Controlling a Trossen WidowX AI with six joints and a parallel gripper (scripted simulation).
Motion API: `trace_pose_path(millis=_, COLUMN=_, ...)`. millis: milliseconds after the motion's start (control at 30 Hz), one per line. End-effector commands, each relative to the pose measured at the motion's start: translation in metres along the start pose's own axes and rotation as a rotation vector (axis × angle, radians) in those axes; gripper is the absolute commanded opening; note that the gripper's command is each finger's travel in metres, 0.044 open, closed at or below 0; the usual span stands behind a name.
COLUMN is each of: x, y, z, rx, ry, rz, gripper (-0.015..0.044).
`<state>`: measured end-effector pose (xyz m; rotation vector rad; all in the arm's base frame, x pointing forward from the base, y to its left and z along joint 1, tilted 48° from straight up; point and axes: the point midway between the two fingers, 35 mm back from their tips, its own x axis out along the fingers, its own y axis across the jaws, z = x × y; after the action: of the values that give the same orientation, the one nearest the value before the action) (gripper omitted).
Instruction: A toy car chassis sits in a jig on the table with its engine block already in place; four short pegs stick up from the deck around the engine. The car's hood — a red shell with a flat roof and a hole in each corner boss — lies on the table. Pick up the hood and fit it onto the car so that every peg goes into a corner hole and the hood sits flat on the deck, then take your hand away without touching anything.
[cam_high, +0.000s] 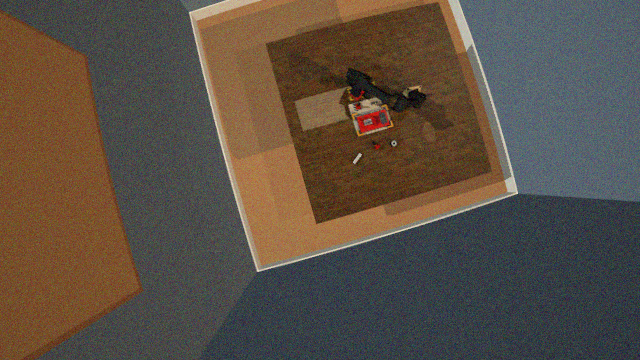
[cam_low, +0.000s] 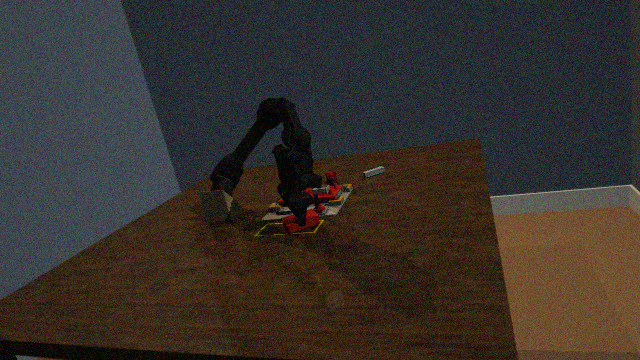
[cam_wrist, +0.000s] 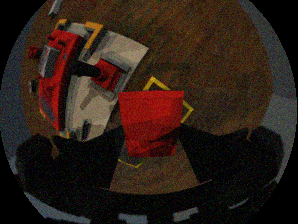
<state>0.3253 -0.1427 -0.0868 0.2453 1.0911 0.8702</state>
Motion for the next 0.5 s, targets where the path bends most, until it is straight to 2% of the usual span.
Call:
trace_pose_path(millis=0, x=-0.013, y=-0.002, z=0.0, rx=-0.004, ry=-0.001, rz=-0.009, gripper=0.0)
trace_pose_path(millis=467, x=-0.061, y=-0.002, z=-0.001, rx=-0.003, ry=0.0, rz=-0.01, gripper=0.0)
